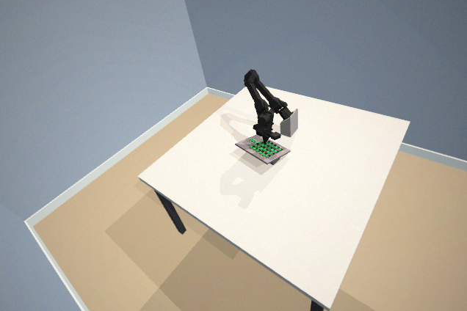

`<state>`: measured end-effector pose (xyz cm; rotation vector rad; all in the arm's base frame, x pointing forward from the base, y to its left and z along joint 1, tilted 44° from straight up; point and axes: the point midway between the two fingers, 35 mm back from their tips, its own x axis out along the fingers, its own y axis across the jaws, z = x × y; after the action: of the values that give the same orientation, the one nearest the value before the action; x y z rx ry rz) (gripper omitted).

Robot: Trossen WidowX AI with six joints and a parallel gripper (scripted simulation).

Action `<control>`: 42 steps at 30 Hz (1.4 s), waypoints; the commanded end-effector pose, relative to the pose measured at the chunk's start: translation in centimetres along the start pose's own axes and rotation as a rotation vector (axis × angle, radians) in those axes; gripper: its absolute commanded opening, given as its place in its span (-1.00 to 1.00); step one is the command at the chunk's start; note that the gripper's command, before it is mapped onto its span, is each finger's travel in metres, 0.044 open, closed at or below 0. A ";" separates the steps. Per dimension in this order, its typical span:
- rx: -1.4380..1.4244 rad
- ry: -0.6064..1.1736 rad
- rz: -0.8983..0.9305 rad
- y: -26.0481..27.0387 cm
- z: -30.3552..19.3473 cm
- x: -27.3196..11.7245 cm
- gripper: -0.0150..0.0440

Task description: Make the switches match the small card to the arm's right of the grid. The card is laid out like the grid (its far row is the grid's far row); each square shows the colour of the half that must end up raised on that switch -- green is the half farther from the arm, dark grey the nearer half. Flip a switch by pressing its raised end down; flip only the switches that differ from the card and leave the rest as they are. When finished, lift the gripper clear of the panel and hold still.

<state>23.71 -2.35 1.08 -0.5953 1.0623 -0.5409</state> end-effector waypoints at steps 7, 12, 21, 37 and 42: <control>-0.009 0.005 -0.001 0.1 -0.2 0.2 -0.49; -0.009 0.005 -0.001 0.0 -0.2 0.3 -0.49; -0.009 0.005 -0.001 0.0 -0.2 0.4 -0.49; -0.009 0.005 -0.001 0.0 -0.2 0.6 -0.49; -0.009 0.005 -0.001 0.0 -0.2 0.7 -0.49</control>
<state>23.92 -2.75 0.78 -0.5972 1.0602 -0.5433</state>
